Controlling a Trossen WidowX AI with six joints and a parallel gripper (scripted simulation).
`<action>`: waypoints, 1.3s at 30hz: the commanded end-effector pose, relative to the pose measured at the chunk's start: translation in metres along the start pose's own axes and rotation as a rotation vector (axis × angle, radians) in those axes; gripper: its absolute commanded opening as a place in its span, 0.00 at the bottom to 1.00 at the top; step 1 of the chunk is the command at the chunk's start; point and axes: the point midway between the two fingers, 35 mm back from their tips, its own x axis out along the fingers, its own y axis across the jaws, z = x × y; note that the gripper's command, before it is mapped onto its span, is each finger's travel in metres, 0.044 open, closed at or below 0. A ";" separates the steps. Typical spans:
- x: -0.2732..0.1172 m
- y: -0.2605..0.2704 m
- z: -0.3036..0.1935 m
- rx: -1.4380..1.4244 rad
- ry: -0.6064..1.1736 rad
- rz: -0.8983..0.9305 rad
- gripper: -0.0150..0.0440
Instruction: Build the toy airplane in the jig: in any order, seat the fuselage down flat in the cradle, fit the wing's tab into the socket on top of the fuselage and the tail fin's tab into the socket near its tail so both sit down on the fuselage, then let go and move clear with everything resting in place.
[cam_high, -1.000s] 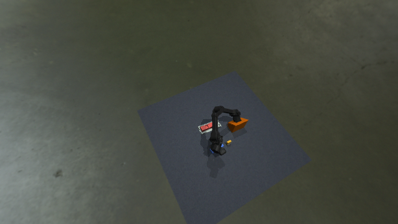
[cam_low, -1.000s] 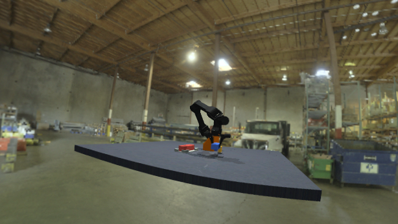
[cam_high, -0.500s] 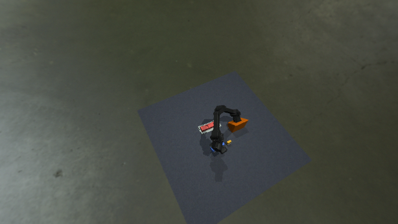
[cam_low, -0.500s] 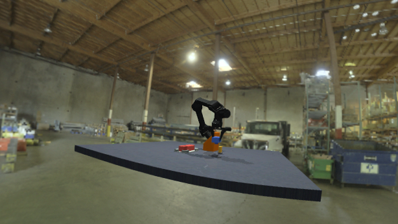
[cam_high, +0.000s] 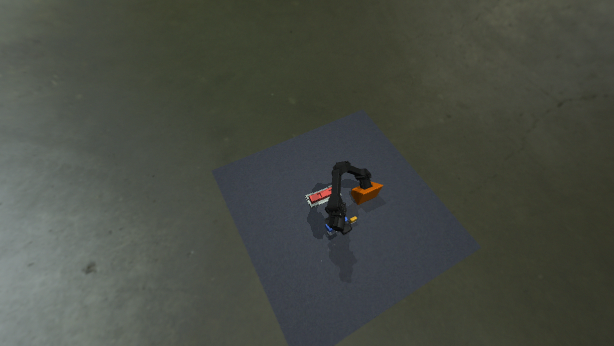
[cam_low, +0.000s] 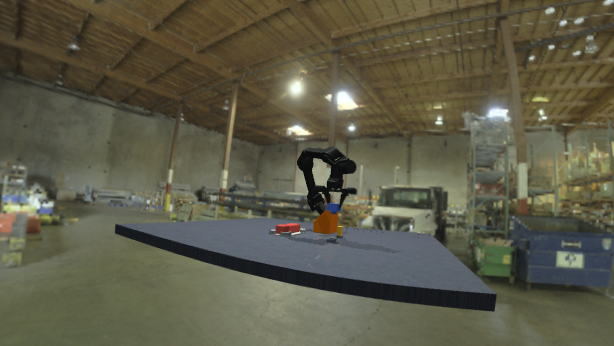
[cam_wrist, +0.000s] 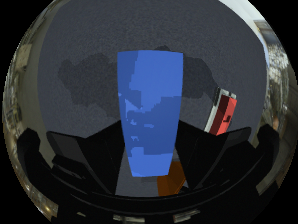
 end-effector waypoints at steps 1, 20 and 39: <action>-0.002 -0.012 0.002 -0.044 0.002 0.006 0.25; 0.004 -0.074 0.006 -0.393 -0.005 0.019 0.25; 0.014 -0.135 -0.003 -0.740 -0.011 0.019 0.25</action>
